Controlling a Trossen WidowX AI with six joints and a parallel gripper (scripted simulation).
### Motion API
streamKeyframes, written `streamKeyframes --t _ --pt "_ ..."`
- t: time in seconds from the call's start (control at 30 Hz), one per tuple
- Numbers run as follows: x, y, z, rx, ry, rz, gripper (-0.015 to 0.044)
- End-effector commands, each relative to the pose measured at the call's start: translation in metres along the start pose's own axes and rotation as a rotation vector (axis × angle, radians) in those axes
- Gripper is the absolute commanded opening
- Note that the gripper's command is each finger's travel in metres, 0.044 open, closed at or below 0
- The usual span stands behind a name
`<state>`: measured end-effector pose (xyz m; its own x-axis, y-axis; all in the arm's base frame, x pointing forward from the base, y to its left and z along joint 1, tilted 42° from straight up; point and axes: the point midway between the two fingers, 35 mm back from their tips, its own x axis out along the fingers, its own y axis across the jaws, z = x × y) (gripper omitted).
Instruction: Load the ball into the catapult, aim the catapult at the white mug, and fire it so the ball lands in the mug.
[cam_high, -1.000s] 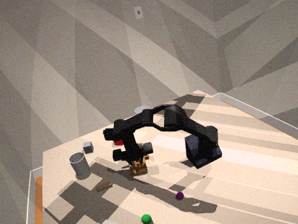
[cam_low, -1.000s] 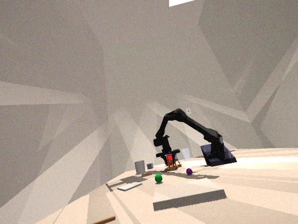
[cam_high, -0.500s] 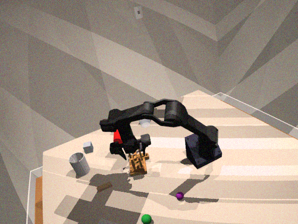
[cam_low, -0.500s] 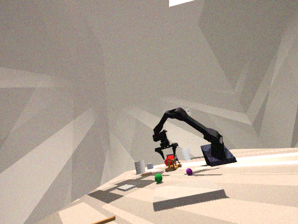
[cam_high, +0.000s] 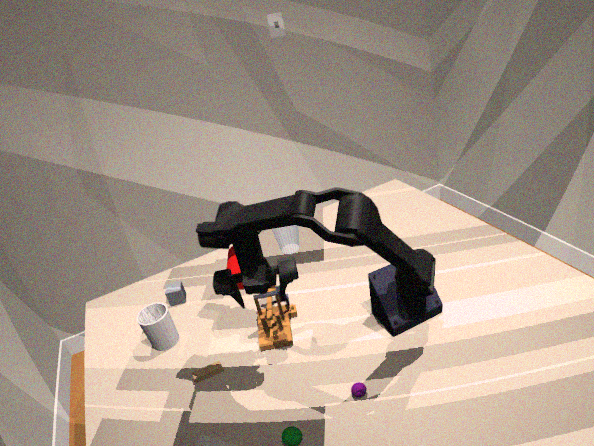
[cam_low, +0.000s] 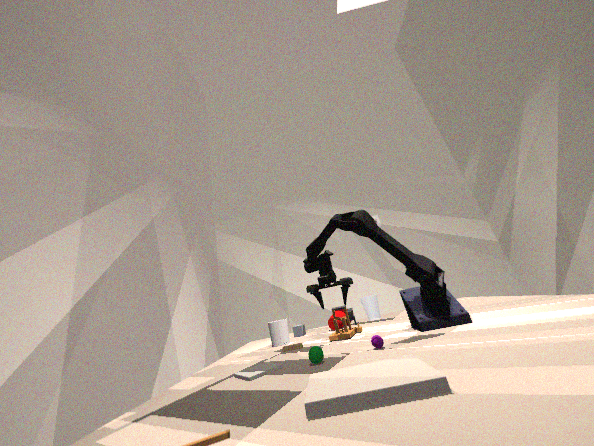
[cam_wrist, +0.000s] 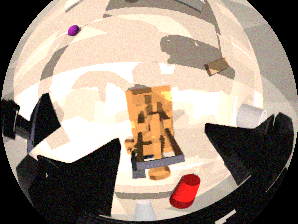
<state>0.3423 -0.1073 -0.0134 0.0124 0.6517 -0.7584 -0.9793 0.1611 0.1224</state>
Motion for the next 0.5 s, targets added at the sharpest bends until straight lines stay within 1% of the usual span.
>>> streamKeyframes --t 0.0,0.47 --pt "0.027 0.004 0.004 0.004 -0.009 0.019 0.044" --pt "0.044 0.004 0.003 0.004 -0.009 0.019 0.044"
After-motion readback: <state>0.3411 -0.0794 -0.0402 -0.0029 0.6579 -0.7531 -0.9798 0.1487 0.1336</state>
